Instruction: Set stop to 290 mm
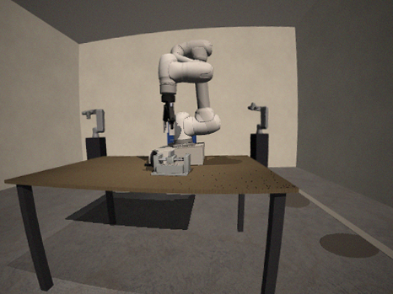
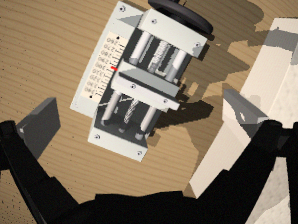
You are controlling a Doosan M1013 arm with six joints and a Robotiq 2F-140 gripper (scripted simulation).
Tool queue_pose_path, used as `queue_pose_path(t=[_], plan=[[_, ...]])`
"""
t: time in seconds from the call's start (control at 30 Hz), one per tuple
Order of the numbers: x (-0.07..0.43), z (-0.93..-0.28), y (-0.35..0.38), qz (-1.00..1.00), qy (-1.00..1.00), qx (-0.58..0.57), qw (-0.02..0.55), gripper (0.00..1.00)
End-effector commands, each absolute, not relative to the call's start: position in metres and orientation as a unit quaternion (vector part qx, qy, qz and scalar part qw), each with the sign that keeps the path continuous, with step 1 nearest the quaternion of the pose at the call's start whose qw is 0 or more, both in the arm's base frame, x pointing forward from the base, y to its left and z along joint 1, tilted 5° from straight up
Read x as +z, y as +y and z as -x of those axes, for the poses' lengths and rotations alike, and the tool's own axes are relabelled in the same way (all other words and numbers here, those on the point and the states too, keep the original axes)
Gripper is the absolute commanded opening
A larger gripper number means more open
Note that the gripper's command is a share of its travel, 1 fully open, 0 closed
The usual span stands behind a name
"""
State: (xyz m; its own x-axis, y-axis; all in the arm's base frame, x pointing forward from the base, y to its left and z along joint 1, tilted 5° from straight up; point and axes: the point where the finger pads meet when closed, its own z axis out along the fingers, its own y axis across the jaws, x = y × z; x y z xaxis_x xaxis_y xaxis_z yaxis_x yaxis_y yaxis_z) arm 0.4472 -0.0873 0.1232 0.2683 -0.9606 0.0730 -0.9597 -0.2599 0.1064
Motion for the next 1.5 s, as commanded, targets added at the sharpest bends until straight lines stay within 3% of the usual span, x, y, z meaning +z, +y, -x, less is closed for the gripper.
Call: queue_pose_path(t=[0.0,0.37,1.0,1.03,1.2,1.47], plan=[[0.123,-0.439,-0.123,-0.753,-0.656,0.005,0.053,1.0],[0.124,-0.408,-0.211,-0.633,-0.773,0.03,0.025,1.0],[0.124,-0.403,-0.22,-0.619,-0.784,0.033,0.023,1.0],[0.124,-0.403,-0.22,-0.619,-0.784,0.033,0.023,0.33],[0.123,-0.411,-0.212,-0.619,-0.784,0.033,0.023,0.33],[0.118,-0.475,-0.143,-0.619,-0.784,0.033,0.023,0.33]])
